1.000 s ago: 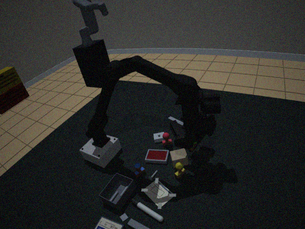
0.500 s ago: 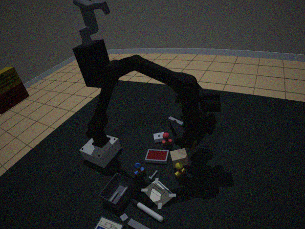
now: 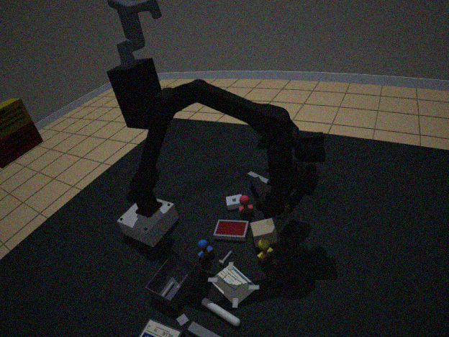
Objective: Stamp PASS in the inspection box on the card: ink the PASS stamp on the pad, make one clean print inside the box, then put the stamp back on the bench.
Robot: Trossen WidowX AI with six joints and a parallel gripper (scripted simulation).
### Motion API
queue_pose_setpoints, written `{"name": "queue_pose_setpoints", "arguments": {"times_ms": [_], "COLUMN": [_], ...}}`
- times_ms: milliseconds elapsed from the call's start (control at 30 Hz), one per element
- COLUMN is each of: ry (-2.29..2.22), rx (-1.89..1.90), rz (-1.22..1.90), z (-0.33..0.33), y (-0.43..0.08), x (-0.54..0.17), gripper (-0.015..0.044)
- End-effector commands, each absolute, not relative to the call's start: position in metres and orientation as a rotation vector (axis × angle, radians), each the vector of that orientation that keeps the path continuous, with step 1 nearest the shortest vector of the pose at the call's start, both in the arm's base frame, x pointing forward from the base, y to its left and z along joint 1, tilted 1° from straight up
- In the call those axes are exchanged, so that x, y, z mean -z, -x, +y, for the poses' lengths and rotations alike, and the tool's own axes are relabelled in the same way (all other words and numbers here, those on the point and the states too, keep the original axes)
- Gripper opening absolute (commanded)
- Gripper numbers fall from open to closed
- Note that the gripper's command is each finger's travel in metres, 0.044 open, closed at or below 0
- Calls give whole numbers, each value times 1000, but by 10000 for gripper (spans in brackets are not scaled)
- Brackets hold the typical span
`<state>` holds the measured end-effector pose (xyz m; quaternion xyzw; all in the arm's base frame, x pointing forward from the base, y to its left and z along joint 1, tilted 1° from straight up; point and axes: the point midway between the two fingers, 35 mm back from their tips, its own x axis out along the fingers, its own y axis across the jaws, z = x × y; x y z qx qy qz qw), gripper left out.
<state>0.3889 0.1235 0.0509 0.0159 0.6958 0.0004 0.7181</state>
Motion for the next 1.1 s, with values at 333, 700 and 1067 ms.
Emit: {"name": "queue_pose_setpoints", "arguments": {"times_ms": [333, 700, 1067], "ry": [-34, -34, -34], "rx": [-2, -2, -2], "rz": [1536, 1536, 1536], "z": [123, 123, 123], "y": [-389, -389, -388], "x": [-59, -64, -70], "gripper": [0, 0, 0]}}
